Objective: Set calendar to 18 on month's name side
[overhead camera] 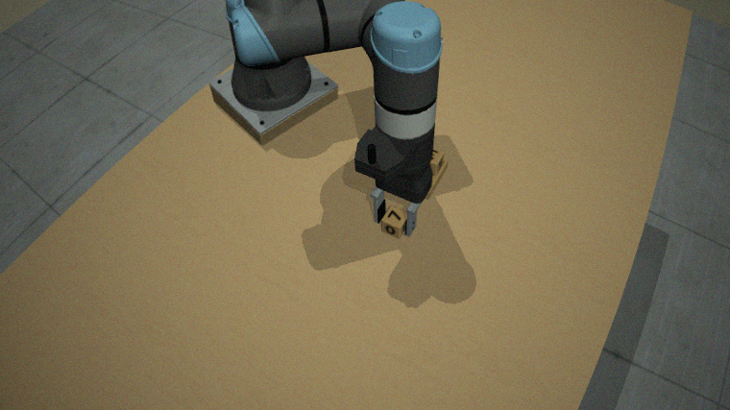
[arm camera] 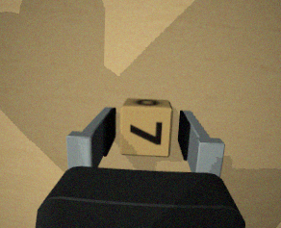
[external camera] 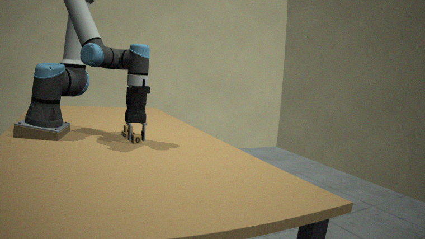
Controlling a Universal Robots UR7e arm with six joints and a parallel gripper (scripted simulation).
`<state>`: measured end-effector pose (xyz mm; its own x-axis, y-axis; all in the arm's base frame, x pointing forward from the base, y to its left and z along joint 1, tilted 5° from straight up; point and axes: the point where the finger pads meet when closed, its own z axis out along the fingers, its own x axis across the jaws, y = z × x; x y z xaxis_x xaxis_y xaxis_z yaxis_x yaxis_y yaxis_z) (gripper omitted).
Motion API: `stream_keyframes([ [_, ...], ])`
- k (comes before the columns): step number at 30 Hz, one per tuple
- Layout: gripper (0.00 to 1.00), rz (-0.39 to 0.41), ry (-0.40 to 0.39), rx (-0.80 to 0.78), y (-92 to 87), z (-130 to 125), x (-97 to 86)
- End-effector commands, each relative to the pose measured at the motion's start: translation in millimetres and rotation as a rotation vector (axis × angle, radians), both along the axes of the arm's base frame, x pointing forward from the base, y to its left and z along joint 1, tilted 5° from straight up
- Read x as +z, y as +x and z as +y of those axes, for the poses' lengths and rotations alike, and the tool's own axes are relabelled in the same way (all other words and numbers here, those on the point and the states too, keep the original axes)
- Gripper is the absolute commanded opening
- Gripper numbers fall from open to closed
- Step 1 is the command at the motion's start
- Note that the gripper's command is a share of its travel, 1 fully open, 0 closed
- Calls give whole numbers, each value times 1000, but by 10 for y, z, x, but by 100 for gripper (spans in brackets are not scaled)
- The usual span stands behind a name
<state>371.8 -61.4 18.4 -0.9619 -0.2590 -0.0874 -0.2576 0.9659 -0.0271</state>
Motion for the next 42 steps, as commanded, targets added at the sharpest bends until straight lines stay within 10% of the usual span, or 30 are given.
stream_keyframes([
  [1,90,-2,-1,0,5,-2,-2],
  [34,90,-2,-1,0,5,-2,-2],
  [35,60,-2,-1,0,5,-2,-2],
  [42,60,-2,-1,0,5,-2,-2],
])
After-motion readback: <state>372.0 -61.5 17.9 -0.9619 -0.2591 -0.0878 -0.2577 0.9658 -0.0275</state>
